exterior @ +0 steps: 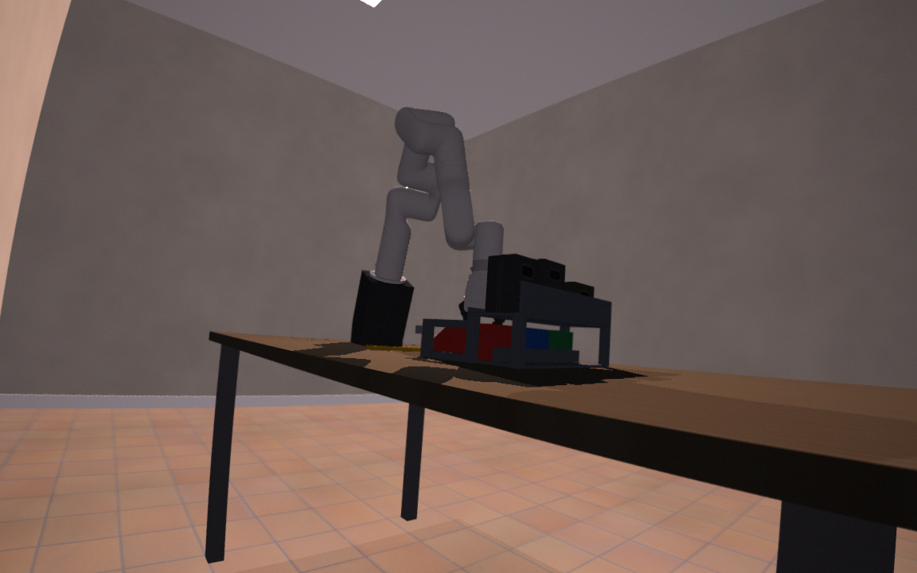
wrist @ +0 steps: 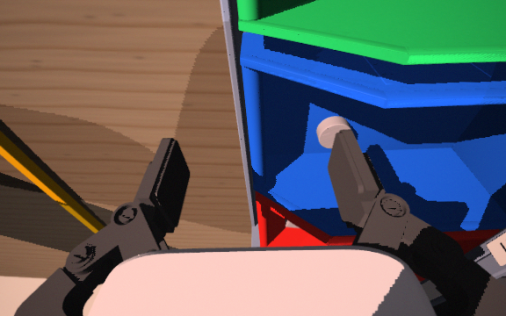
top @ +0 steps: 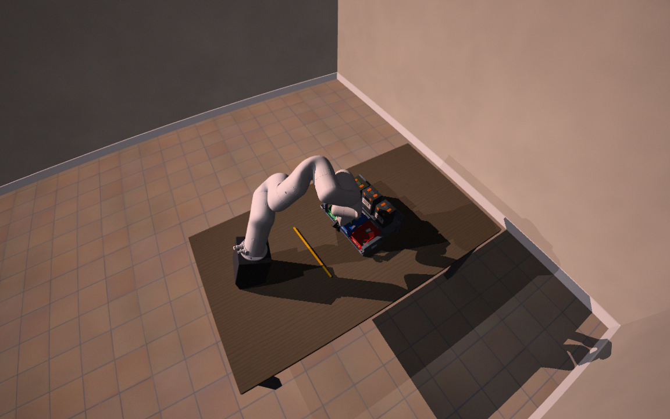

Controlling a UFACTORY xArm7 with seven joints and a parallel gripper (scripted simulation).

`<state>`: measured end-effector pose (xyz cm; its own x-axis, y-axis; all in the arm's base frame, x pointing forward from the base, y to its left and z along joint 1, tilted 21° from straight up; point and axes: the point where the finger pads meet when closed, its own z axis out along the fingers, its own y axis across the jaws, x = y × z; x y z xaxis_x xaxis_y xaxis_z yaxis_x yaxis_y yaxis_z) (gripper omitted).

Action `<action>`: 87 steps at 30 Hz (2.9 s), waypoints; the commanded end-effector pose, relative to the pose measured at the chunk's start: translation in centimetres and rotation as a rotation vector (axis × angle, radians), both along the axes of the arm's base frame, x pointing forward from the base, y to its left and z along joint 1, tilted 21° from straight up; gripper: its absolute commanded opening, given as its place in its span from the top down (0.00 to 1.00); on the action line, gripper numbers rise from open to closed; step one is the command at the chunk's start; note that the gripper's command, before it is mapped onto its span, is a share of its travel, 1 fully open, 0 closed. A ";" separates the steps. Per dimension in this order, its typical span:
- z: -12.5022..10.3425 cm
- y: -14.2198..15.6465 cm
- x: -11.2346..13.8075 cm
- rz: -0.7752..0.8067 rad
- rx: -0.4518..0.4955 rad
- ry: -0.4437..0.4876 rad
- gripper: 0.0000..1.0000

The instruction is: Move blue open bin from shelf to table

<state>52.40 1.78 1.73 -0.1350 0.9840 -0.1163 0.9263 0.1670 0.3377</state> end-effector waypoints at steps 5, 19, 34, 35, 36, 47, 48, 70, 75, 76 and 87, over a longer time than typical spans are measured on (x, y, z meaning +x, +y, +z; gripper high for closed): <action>0.1 0.0 0.1 -0.001 -0.001 -0.005 0.00; 0.0 -0.1 0.1 -0.002 -0.001 -0.005 0.00; 0.5 0.0 -0.1 -0.002 -0.001 -0.005 0.00; 0.5 0.0 -0.1 -0.002 -0.001 -0.005 0.00; 0.5 0.0 -0.1 -0.002 -0.001 -0.005 0.00; 0.7 0.0 -0.1 -0.002 -0.001 -0.005 0.00; 0.7 0.0 -0.1 -0.002 -0.001 -0.005 0.00; 0.9 0.0 -0.2 -0.002 -0.001 -0.005 0.00; 0.1 0.0 0.1 -0.002 -0.001 -0.005 0.00; -0.1 0.0 0.2 -0.002 -0.001 -0.005 0.00; -0.1 0.0 0.2 -0.002 -0.001 -0.005 0.00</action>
